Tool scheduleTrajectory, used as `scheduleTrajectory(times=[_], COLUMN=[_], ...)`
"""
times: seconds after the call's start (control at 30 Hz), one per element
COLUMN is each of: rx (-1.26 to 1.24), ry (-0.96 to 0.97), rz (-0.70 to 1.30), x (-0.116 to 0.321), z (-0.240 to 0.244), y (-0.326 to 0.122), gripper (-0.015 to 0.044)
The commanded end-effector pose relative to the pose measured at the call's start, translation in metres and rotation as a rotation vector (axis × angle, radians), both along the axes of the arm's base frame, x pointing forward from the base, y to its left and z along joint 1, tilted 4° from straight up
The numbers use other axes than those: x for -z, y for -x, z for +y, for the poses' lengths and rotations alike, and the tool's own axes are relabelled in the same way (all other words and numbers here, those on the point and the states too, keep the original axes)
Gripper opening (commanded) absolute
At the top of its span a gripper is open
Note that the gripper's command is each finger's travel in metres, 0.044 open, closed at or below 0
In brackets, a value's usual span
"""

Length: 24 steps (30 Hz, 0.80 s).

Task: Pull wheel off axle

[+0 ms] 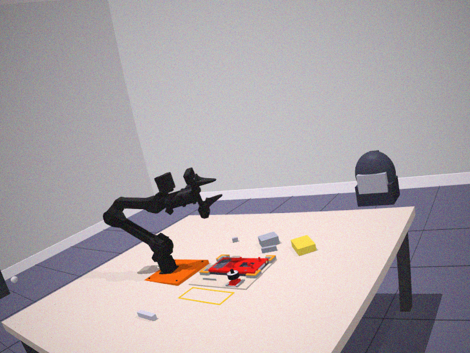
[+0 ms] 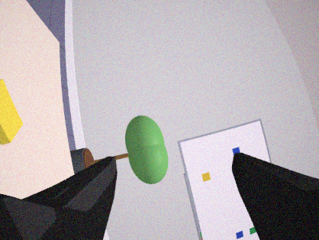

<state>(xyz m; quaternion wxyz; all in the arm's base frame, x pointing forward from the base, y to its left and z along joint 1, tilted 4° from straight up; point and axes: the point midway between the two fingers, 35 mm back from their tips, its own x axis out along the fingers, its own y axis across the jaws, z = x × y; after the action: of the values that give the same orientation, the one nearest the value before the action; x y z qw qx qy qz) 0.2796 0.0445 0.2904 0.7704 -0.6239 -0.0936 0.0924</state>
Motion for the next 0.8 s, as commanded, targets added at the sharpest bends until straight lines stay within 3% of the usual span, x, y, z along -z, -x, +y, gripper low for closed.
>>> scheduleTrajectory(times=[0.0,0.4,0.77], rx=[0.301,0.759,1.319], ry=[-0.751,-1.367,-1.857], rz=[0.559,0.841,0.872], x=[0.035,0.074,0.110], z=[-0.039,-0.074,-0.105], y=[-0.056,-0.081,-0.091], gripper=[0.0300,0.0300,0.0300])
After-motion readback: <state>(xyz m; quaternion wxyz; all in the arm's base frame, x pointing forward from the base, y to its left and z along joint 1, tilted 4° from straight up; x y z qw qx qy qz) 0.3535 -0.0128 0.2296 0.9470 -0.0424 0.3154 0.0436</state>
